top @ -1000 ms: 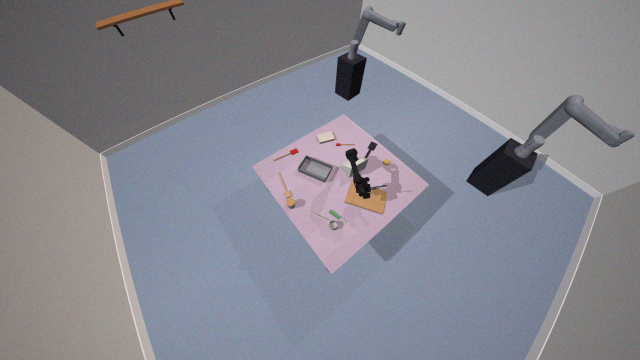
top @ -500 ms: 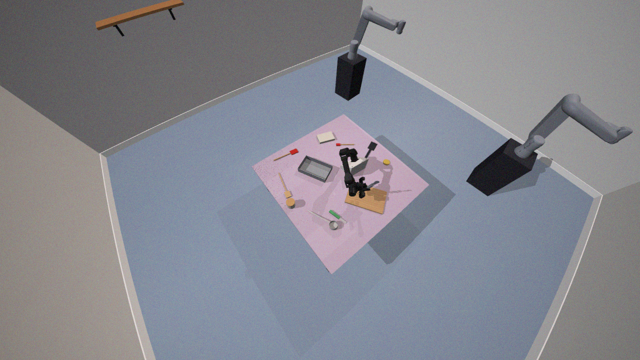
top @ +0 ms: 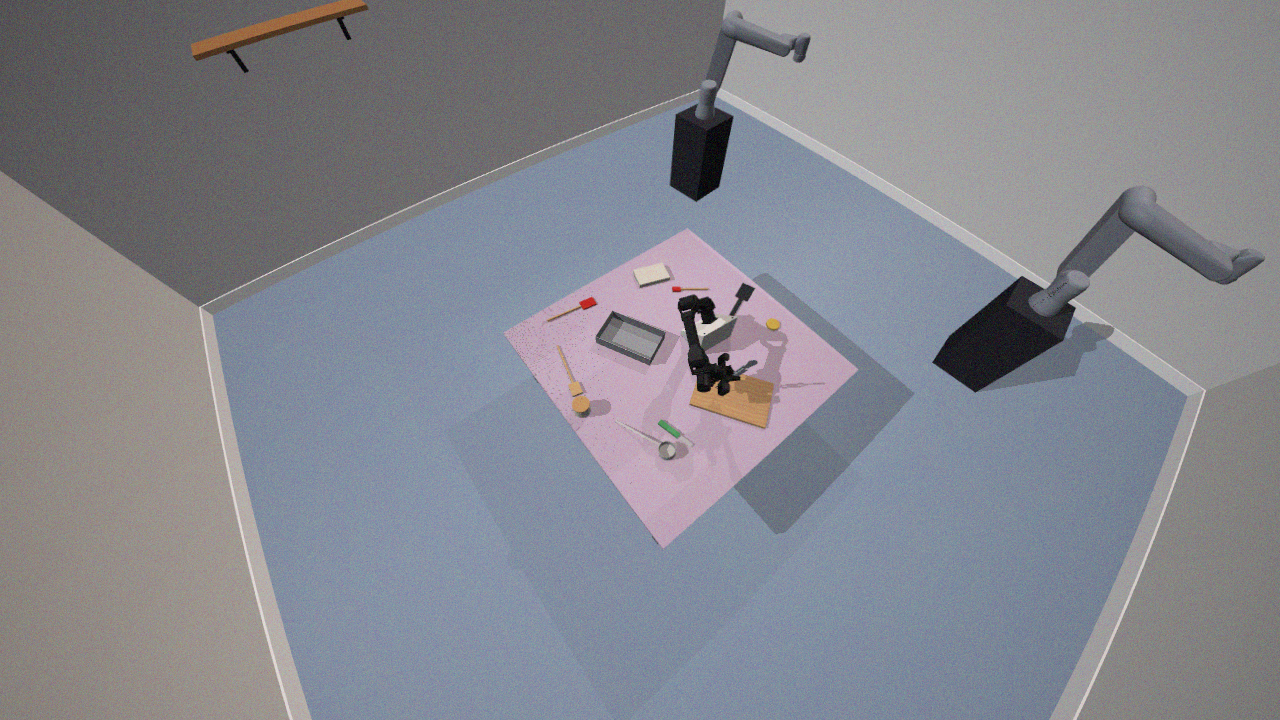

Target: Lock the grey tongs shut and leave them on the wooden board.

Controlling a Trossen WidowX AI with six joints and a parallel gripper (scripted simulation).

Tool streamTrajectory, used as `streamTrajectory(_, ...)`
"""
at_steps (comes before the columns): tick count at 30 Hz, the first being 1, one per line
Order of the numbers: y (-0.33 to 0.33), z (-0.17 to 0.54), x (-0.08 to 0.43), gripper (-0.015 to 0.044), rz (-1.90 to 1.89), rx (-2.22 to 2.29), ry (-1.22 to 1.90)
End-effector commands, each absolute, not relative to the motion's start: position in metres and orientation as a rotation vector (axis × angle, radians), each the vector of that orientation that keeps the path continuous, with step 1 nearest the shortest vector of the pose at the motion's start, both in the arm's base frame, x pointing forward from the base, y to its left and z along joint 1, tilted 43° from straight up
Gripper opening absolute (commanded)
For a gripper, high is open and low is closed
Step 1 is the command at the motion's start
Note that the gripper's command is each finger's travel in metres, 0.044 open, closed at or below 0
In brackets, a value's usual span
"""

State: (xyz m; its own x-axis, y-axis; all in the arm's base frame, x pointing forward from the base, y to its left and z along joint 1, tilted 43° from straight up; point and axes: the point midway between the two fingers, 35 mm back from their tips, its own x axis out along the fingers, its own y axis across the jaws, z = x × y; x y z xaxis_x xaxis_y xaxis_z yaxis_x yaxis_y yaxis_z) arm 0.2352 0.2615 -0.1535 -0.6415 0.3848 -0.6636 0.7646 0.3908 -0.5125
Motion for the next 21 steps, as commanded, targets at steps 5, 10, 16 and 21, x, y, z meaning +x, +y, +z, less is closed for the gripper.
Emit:
streamTrajectory(5,0.2638,-0.1507,0.2363,-0.015,-1.141,0.997,2.223)
streamTrajectory(10,0.2638,-0.1507,0.2363,-0.015,-1.141,0.997,2.223)
streamTrajectory(16,0.2638,-0.1507,0.2363,-0.015,-1.141,0.997,2.223)
streamTrajectory(21,0.264,-0.151,0.2362,-0.015,-1.144,0.992,2.22)
